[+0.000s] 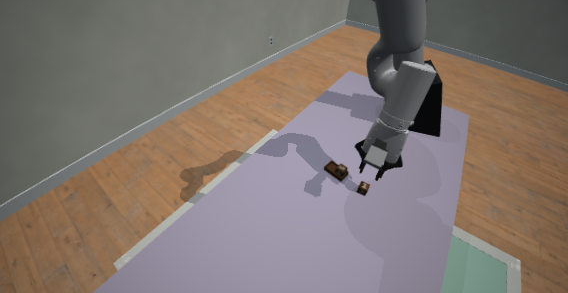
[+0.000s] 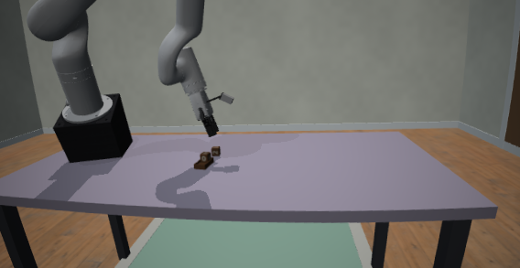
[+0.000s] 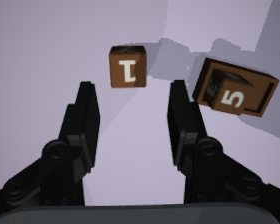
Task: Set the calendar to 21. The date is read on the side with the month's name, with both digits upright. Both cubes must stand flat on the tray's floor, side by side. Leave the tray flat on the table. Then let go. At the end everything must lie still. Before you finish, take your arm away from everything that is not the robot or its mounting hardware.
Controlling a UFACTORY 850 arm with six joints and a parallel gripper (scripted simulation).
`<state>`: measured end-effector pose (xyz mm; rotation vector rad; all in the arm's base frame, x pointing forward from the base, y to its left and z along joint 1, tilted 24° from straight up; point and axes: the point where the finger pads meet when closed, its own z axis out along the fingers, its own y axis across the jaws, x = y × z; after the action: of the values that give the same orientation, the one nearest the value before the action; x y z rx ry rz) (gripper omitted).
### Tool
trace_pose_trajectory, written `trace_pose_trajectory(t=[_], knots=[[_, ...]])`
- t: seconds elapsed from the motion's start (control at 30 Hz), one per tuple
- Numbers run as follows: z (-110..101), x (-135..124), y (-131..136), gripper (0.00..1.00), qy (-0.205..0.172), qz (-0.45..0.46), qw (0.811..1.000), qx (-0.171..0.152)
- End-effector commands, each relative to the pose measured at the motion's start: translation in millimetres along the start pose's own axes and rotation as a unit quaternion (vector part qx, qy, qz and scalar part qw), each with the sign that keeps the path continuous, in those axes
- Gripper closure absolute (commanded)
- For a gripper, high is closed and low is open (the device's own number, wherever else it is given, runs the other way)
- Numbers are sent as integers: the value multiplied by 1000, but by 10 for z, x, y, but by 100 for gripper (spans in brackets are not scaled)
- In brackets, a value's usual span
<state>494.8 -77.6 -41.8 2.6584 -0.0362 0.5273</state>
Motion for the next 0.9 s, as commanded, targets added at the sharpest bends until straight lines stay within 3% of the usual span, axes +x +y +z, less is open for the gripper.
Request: trace_pose_trajectory(t=[0.0,0.3,0.6,0.87], knots=[[-6,-7,-9,53,74,3,997,5],[-11,-33,-26,53,92,4,996,8],[5,-51,-19,53,189,4,982,6],[-1,-81,-30,53,206,5,978,9]])
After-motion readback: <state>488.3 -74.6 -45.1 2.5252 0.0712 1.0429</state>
